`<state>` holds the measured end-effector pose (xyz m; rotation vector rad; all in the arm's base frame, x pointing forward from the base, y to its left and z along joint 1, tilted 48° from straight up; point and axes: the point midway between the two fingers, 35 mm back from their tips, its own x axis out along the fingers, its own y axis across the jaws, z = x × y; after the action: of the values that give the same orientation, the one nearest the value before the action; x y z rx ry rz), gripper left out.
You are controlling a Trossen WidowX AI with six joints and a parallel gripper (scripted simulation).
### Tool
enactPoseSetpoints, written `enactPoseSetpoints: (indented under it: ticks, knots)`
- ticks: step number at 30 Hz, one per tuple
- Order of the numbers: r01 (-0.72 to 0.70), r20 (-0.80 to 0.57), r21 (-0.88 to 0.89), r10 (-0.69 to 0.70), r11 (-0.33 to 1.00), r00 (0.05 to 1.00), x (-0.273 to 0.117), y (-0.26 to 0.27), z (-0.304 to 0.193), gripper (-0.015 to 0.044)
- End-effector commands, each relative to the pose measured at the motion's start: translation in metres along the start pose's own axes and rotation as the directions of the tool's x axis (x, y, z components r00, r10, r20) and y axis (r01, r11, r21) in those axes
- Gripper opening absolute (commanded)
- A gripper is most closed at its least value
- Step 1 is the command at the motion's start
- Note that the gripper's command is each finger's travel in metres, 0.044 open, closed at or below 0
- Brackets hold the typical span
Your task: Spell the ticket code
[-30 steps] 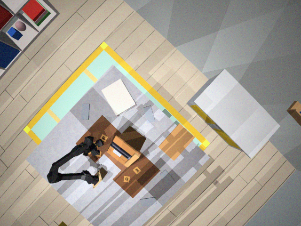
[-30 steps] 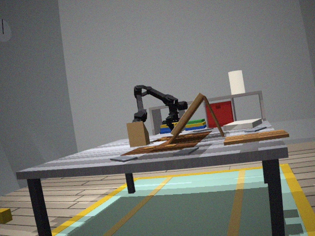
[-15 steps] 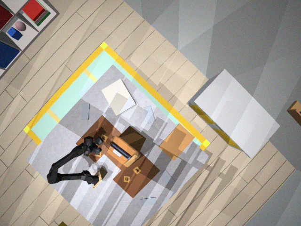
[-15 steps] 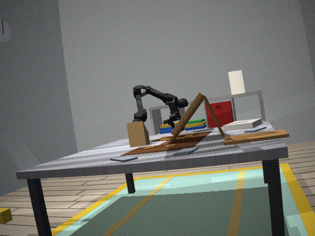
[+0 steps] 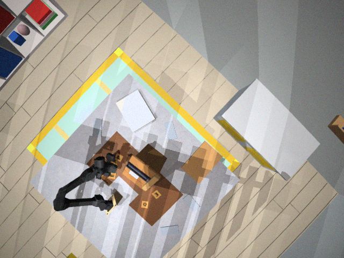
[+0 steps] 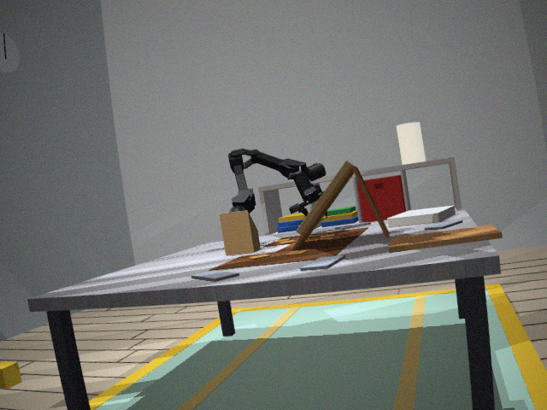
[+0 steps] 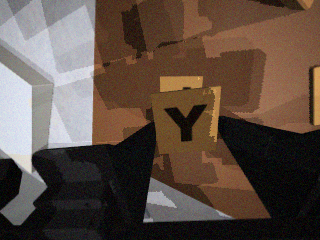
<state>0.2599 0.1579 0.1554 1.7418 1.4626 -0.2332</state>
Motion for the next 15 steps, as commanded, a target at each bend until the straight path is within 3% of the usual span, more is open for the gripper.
enactPoseSetpoints:
  ticks: [1, 15]
  knots:
    - [-0.051, 0.018, -0.136, 0.054, 0.989, 0.998, -0.006, 0.010, 0.005, 0.0000]
    - [-0.148, 0.069, -0.553, 0.221, 0.820, 0.973, -0.027, 0.040, 0.020, 0.0000]
